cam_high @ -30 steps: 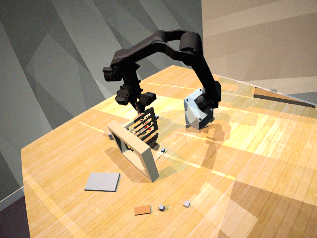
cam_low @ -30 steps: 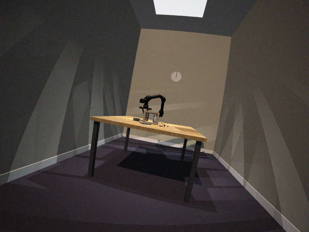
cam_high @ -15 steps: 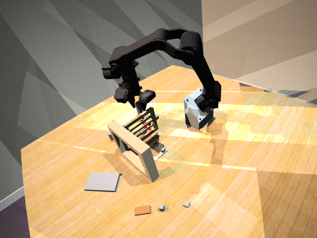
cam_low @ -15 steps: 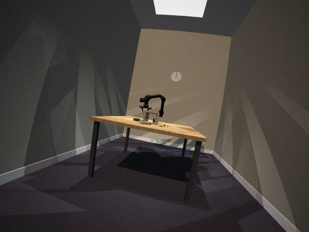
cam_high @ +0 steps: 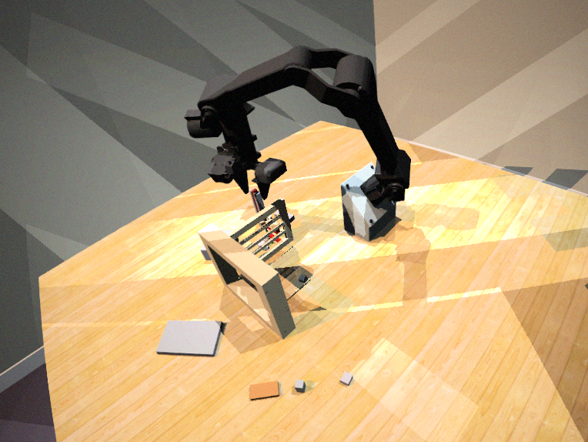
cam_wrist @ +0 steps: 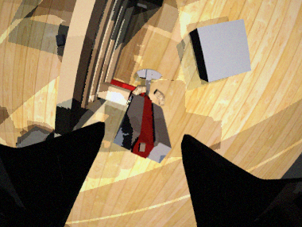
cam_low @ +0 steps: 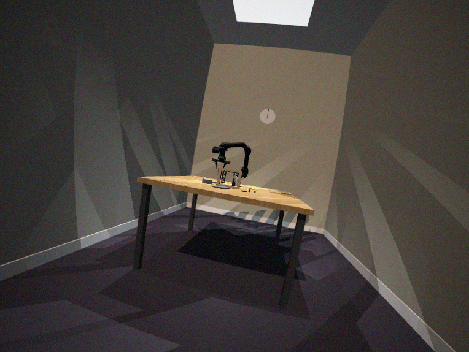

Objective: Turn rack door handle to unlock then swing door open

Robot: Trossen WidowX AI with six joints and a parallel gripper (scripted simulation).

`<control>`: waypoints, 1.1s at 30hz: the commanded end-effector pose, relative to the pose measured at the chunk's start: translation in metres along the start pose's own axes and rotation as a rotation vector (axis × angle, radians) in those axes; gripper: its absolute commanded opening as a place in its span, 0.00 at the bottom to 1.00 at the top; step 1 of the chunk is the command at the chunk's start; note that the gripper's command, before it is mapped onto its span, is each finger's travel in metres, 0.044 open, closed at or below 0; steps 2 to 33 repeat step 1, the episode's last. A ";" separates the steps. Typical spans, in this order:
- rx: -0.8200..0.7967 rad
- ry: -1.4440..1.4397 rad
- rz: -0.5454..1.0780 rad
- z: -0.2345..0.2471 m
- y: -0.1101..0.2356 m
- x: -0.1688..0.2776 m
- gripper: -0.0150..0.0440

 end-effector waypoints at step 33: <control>0.005 0.003 0.001 -0.001 0.007 0.000 0.73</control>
Point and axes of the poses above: the point midway between the two fingers, 35 mm back from their tips, its own y axis back along the fingers, its own z axis across the jaws, x = y × z, the point moved 3 cm from there along y, back along the fingers, and after that the axes turned 6 degrees about y, right-handed, at the moved point
